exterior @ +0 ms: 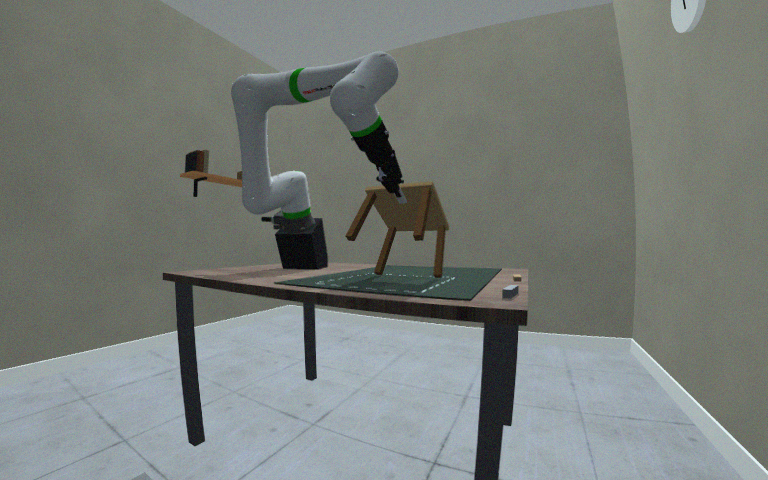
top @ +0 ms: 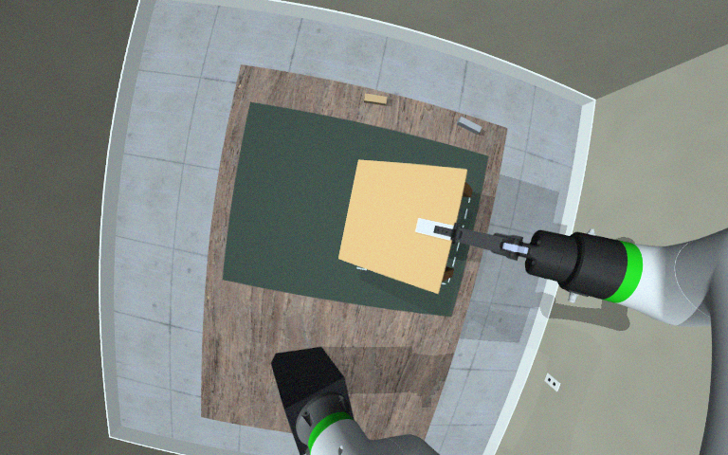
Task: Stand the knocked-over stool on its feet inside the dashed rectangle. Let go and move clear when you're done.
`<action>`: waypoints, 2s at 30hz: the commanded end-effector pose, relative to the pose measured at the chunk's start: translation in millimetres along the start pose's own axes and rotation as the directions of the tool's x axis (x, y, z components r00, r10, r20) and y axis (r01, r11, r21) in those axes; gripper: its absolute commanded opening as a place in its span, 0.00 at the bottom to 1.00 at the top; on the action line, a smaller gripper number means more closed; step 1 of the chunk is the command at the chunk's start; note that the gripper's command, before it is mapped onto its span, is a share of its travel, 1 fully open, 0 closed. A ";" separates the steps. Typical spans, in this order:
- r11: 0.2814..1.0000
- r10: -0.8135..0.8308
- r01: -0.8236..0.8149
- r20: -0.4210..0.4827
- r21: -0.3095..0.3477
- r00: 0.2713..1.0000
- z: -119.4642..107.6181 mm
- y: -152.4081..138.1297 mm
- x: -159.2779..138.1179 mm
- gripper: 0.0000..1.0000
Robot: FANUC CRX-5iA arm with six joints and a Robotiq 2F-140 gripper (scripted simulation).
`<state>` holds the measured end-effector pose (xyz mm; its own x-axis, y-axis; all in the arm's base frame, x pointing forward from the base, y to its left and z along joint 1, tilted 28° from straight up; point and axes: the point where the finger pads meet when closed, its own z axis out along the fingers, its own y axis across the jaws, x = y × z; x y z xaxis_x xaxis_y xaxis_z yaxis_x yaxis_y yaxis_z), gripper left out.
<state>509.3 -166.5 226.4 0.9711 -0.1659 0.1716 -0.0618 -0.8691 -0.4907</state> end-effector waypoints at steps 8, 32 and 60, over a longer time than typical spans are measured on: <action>0.984 -0.001 -0.001 0.009 0.179 1.000 -44.2 50.4 0.6 0.10; 0.906 -0.001 -0.003 0.009 0.424 1.000 -76.9 116.2 0.9 0.10; 0.843 -0.001 -0.005 0.009 0.538 1.000 -86.9 149.8 1.0 0.10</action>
<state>481.0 -336.8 226.2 0.9734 -0.1620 0.1621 0.0659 -0.4797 -0.8750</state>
